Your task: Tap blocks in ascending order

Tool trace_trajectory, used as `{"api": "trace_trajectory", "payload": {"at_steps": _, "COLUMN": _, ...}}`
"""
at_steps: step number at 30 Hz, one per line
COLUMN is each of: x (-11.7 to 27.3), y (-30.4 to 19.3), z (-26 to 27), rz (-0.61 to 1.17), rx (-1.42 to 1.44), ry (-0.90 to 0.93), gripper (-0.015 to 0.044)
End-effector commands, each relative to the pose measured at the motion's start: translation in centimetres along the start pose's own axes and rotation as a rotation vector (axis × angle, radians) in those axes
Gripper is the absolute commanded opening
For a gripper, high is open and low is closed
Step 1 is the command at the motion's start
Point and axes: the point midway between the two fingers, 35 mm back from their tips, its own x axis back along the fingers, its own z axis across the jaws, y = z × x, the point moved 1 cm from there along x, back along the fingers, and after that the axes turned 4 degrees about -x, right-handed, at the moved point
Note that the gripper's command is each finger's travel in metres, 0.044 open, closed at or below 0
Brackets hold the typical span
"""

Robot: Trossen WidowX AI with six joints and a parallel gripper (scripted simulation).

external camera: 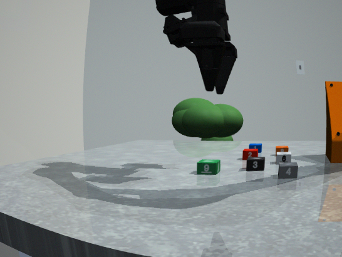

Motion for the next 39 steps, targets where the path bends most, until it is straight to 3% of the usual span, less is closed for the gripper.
{"api": "trace_trajectory", "payload": {"at_steps": 1, "x": -0.4, "y": 1.4, "z": -0.4, "rz": 0.006, "rx": -0.008, "ry": 0.004, "gripper": 0.04}}
{"api": "trace_trajectory", "payload": {"at_steps": 19, "x": -0.4, "y": 1.4, "z": -0.4, "rz": 0.006, "rx": -0.008, "ry": 0.004, "gripper": 0.04}}
{"api": "trace_trajectory", "payload": {"at_steps": 29, "x": -0.4, "y": -2.6, "z": -15.7, "rz": 0.007, "rx": -0.01, "ry": -0.006, "gripper": 0.04}}
{"api": "trace_trajectory", "payload": {"at_steps": 39, "x": -0.4, "y": -3.1, "z": -16.6, "rz": 0.007, "rx": -0.009, "ry": -0.003, "gripper": 0.04}}
